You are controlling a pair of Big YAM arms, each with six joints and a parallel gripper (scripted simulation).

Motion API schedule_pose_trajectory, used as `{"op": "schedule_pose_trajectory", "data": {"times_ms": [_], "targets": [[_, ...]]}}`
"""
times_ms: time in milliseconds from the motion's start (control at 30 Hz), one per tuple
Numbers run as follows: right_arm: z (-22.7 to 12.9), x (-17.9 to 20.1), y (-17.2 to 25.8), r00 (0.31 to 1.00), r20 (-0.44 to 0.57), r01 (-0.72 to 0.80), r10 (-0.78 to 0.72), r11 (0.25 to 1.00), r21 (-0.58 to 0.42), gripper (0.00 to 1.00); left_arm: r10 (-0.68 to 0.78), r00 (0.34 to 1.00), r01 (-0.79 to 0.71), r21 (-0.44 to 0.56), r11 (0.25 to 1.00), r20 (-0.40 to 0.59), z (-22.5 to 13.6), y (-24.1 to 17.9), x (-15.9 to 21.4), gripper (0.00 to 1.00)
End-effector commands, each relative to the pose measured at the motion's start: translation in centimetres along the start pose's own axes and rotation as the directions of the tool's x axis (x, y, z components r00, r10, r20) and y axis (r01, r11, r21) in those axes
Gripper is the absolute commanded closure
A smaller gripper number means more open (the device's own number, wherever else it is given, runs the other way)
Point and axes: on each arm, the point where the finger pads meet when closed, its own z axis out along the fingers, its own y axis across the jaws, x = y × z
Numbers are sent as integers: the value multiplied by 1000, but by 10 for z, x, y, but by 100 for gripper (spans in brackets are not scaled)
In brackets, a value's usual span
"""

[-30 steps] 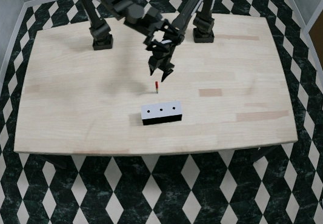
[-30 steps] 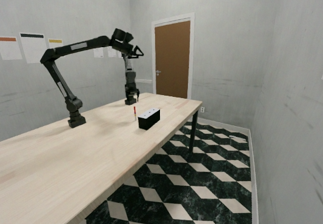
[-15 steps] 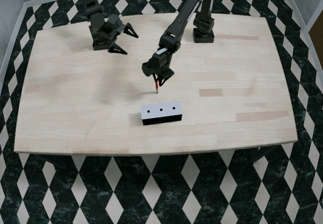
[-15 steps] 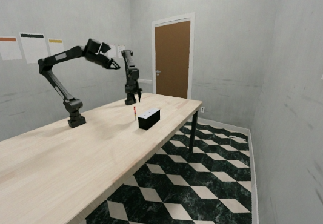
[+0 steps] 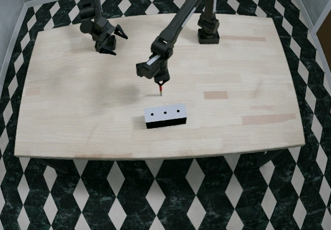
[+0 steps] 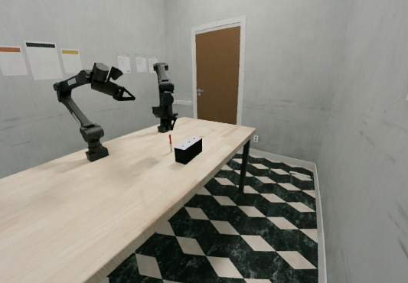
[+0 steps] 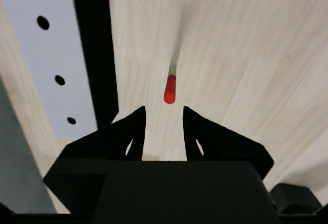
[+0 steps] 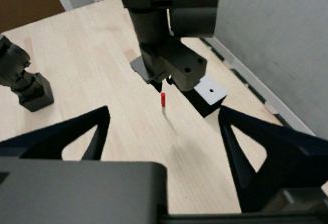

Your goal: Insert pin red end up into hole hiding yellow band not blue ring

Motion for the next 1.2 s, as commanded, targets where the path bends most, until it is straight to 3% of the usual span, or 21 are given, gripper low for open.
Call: {"op": "schedule_pose_trajectory", "data": {"times_ms": [0, 367, 733, 1167], "targets": [[-8, 8, 1, 1000, 13, 22, -22, 1000, 6, 0, 107, 993, -105, 61, 993, -43, 3, 7, -15, 65], [-10, 2, 0, 999, 25, 29, -29, 1000, 7, 0, 101, 992, -95, 86, 992, -70, 52, -6, 0, 67], [-10, -5, 0, 999, 28, 40, -40, 999, 3, 0, 101, 994, -98, 60, 993, -47, 39, 4, -12, 72], [-10, -5, 0, 999, 28, 40, -40, 999, 3, 0, 100, 994, -97, 66, 993, -52, 40, -2, -5, 100]]}}
